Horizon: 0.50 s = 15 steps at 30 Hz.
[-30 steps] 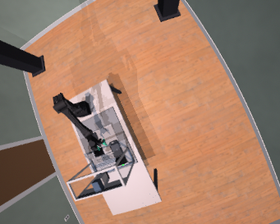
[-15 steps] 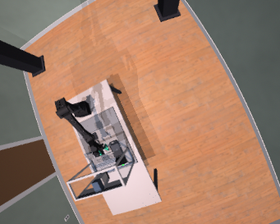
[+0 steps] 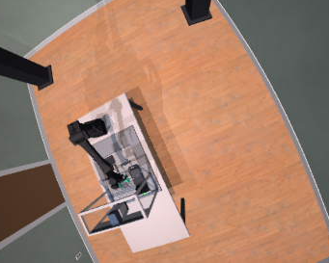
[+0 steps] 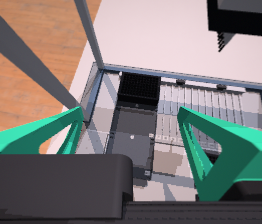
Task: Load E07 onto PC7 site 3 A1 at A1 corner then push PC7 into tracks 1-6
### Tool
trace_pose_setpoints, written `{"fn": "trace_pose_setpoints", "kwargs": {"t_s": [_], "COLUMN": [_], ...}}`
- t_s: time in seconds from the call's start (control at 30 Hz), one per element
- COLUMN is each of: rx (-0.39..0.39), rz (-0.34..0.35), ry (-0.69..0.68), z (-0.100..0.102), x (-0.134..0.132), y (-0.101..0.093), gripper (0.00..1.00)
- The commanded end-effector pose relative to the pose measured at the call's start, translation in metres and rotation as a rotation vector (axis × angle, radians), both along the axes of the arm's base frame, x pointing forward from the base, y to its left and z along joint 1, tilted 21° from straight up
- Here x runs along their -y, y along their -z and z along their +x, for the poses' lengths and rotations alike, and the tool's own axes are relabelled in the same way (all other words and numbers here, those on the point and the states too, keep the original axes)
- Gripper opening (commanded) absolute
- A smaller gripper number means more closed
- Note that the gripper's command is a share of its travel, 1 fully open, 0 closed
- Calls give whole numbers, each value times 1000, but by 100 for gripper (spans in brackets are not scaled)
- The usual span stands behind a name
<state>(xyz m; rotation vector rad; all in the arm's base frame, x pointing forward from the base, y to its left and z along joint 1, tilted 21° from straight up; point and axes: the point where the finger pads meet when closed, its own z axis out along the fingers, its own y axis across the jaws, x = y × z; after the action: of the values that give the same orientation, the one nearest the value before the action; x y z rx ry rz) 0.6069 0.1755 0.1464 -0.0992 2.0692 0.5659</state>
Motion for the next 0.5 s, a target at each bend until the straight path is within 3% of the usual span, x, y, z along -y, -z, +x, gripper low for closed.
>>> {"fn": "trace_pose_setpoints", "kwargs": {"t_s": [0.0,0.4,0.47], "rx": [30,32,32], "rz": [-9,-9,-9], "ry": [14,15,15], "z": [27,75,75], "x": [10,9,9], "y": [-17,-19,-19], "gripper": [100,100,100]}}
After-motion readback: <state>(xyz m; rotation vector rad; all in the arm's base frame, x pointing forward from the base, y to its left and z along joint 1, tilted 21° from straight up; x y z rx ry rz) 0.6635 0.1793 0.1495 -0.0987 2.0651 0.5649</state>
